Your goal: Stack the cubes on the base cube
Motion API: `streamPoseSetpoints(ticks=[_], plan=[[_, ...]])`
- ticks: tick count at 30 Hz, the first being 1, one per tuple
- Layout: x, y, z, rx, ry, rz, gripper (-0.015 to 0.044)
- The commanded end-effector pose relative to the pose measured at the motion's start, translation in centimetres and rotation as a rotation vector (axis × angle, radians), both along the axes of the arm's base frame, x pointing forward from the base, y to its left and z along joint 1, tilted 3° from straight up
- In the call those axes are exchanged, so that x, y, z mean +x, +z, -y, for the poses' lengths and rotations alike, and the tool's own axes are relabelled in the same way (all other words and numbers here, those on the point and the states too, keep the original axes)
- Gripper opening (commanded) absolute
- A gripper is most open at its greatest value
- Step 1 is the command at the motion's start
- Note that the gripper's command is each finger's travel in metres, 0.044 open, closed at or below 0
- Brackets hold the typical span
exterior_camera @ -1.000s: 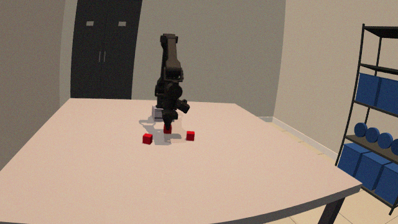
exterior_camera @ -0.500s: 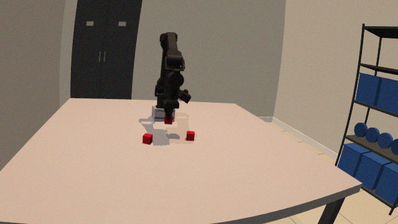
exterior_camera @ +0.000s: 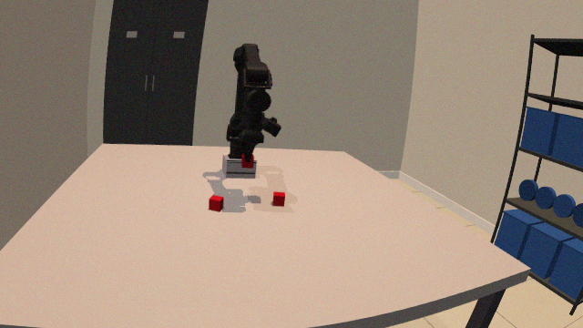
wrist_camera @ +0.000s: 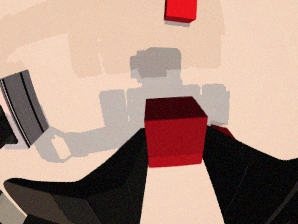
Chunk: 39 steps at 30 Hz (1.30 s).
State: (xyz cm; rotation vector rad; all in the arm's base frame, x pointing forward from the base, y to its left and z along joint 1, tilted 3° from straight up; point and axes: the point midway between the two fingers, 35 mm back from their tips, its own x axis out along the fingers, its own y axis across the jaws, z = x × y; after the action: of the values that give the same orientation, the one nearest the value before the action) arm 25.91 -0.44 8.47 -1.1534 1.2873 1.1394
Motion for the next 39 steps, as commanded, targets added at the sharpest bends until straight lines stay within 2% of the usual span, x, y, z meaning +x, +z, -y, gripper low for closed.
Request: streamPoseSetpoints(ticks=[1, 39], plan=[[0.3, 0.3, -0.4, 0.005, -0.034, 0.006, 0.0105], [5.1, -4.2, -10.5, 0.001, -0.887, 0.026, 0.0105]])
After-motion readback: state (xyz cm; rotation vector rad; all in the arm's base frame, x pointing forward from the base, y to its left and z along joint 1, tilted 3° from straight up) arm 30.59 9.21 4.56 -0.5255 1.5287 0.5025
